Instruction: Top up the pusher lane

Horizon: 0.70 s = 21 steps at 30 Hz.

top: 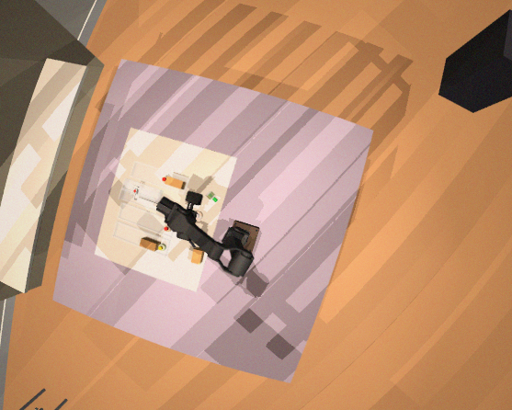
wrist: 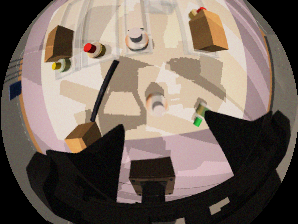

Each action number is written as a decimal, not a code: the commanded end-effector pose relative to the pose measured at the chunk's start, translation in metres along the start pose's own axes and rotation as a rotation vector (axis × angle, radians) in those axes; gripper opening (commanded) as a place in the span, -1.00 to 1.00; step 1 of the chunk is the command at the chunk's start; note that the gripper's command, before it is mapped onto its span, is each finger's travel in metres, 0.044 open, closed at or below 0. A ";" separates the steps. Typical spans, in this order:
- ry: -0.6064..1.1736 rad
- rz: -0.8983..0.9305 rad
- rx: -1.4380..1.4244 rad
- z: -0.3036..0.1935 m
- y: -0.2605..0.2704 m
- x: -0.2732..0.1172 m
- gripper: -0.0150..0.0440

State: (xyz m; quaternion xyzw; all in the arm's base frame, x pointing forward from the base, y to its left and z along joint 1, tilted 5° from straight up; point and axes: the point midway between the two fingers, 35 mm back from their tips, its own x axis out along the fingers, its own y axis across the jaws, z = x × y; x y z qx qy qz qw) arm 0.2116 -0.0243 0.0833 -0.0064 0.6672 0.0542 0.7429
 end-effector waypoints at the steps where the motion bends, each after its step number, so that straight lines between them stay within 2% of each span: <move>1: 0.037 -0.001 0.043 -0.004 0.002 0.002 1.00; 5: 0.037 -0.001 0.043 -0.003 0.003 0.005 1.00; 9: 0.037 -0.001 0.043 -0.005 0.003 0.036 1.00; 21: 0.037 -0.001 0.043 -0.007 0.003 0.051 1.00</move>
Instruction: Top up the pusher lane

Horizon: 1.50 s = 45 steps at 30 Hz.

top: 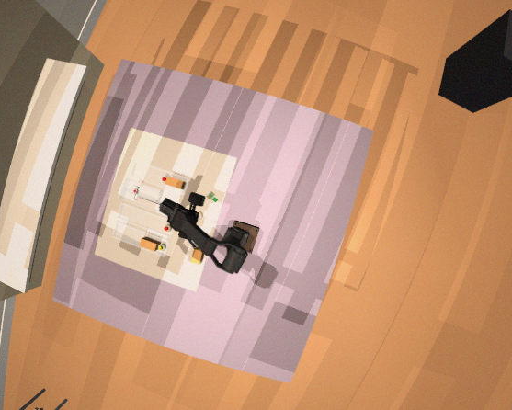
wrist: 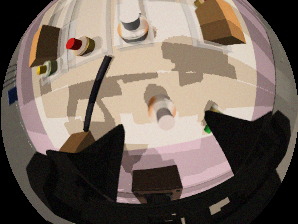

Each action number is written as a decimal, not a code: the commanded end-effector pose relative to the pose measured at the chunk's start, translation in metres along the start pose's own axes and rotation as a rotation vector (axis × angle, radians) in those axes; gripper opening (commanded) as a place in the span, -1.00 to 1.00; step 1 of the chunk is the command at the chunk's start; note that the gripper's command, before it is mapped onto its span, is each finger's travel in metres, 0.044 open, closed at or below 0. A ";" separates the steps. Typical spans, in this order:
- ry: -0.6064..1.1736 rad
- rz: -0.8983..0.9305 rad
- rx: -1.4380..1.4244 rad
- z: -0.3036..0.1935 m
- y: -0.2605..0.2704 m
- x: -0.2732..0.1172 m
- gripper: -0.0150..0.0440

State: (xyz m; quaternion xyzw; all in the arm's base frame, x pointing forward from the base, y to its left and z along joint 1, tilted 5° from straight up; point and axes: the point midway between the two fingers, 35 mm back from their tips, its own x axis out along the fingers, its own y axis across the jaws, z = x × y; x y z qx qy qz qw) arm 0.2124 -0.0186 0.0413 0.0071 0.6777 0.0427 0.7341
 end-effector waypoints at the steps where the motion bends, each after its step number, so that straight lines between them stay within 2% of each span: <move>1: 0.011 -0.003 0.006 -0.003 0.000 0.009 1.00; 24: 0.012 -0.002 0.006 -0.004 0.000 0.040 1.00; 35: 0.012 -0.002 0.006 -0.004 0.000 0.040 0.02; 42: 0.012 -0.002 0.006 -0.004 0.000 0.040 -0.14; 45: 0.012 -0.002 0.006 -0.003 0.000 0.036 -0.40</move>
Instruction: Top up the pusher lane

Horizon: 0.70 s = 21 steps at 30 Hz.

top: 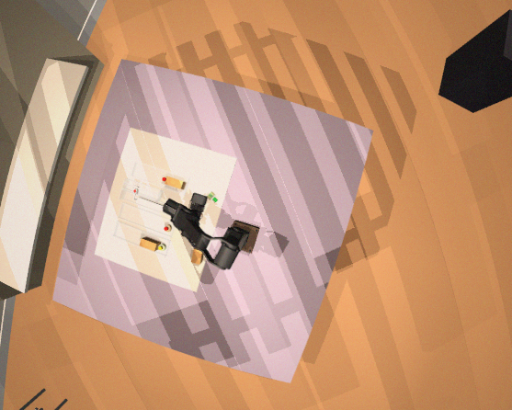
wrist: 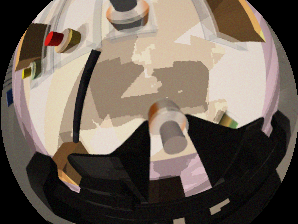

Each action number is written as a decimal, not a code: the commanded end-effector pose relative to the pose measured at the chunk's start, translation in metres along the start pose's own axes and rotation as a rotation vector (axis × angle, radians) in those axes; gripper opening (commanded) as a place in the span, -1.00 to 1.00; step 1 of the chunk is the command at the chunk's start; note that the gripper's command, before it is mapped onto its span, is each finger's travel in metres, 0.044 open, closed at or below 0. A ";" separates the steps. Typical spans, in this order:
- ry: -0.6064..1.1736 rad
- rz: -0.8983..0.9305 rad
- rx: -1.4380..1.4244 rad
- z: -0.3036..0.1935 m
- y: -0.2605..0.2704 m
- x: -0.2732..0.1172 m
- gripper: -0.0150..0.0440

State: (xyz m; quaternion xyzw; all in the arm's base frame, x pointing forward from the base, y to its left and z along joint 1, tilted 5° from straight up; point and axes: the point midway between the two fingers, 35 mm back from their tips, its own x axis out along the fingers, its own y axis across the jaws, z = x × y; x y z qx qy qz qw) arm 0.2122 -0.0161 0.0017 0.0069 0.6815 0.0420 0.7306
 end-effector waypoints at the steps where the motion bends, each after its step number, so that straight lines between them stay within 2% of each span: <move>1: 0.001 -0.002 0.005 0.001 0.000 -0.008 -0.49; 15: 0.001 -0.002 0.005 -0.006 0.003 -0.100 -0.49; 21: 0.002 -0.002 0.005 -0.007 0.003 -0.104 -0.49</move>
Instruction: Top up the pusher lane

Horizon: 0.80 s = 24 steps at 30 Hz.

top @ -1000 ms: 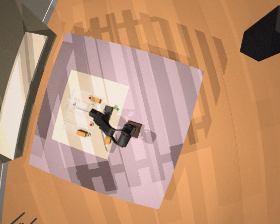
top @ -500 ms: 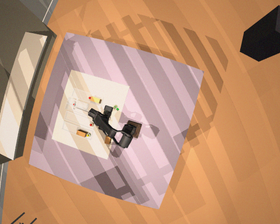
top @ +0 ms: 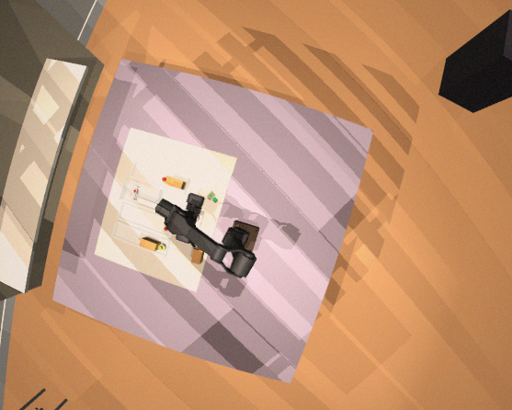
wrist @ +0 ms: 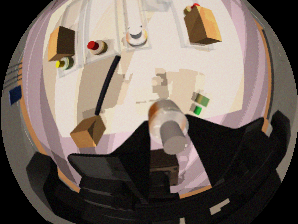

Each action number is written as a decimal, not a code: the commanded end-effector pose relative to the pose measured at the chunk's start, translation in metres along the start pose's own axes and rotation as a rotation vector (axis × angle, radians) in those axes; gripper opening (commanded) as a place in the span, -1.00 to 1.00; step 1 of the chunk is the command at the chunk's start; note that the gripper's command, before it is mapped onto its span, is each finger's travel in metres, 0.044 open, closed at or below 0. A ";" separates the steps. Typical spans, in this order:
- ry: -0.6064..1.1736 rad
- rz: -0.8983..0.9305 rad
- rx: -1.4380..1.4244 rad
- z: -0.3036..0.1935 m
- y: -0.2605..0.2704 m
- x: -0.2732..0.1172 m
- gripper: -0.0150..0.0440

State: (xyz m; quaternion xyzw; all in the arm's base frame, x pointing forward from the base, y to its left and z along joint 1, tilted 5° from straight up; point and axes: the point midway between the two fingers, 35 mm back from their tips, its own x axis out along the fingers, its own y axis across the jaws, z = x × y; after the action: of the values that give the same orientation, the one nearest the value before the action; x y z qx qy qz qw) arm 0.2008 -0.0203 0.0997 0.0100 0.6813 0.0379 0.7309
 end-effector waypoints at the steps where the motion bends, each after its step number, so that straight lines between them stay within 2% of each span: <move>1: 0.004 0.000 -0.007 -0.001 0.001 -0.005 -0.49; 24: -0.003 0.002 0.009 0.076 0.019 0.046 -0.49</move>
State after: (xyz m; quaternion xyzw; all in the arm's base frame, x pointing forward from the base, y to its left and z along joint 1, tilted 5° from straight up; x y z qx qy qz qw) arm 0.2670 0.0003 0.0681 0.0112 0.6818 0.0406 0.7304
